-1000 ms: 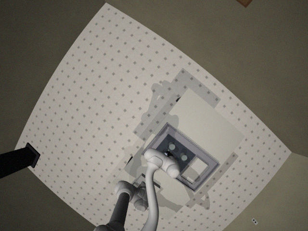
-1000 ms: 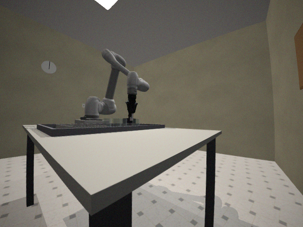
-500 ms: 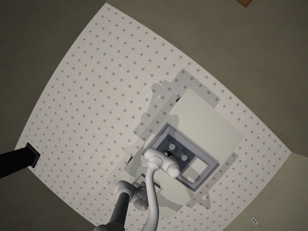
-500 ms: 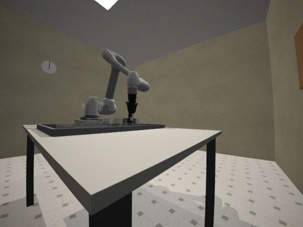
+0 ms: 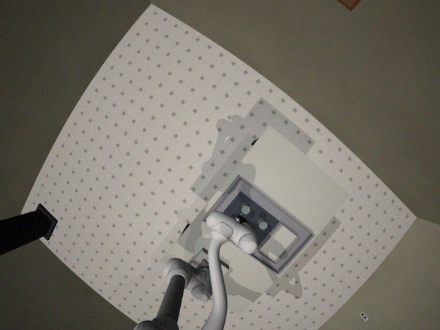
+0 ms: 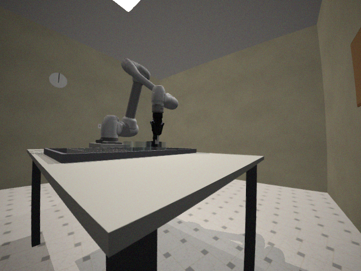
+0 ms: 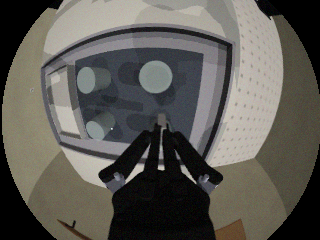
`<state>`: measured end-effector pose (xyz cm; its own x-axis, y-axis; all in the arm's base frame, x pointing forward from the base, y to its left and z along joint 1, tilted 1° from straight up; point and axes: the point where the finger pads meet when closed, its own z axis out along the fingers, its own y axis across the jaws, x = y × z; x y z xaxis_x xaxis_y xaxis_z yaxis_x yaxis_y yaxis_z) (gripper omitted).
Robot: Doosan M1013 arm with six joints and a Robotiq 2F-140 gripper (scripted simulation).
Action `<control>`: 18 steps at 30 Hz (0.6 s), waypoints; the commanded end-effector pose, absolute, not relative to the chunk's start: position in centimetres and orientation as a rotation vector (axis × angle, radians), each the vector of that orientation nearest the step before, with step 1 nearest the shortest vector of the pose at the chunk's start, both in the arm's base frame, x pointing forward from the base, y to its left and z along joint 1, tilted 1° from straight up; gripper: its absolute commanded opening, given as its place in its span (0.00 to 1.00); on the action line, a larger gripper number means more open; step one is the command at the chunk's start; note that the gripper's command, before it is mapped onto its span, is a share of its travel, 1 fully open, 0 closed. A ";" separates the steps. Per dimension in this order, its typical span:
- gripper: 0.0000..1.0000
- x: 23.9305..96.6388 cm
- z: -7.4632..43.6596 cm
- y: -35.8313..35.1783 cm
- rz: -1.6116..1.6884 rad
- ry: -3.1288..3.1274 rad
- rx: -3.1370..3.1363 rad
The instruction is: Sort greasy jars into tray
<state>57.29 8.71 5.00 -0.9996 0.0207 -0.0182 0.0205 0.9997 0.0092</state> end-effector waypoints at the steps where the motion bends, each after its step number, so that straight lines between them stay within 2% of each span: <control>1: 0.00 57.3 5.0 8.7 0.014 3.123 0.032; 18: 0.00 57.5 5.0 8.7 0.014 3.123 0.032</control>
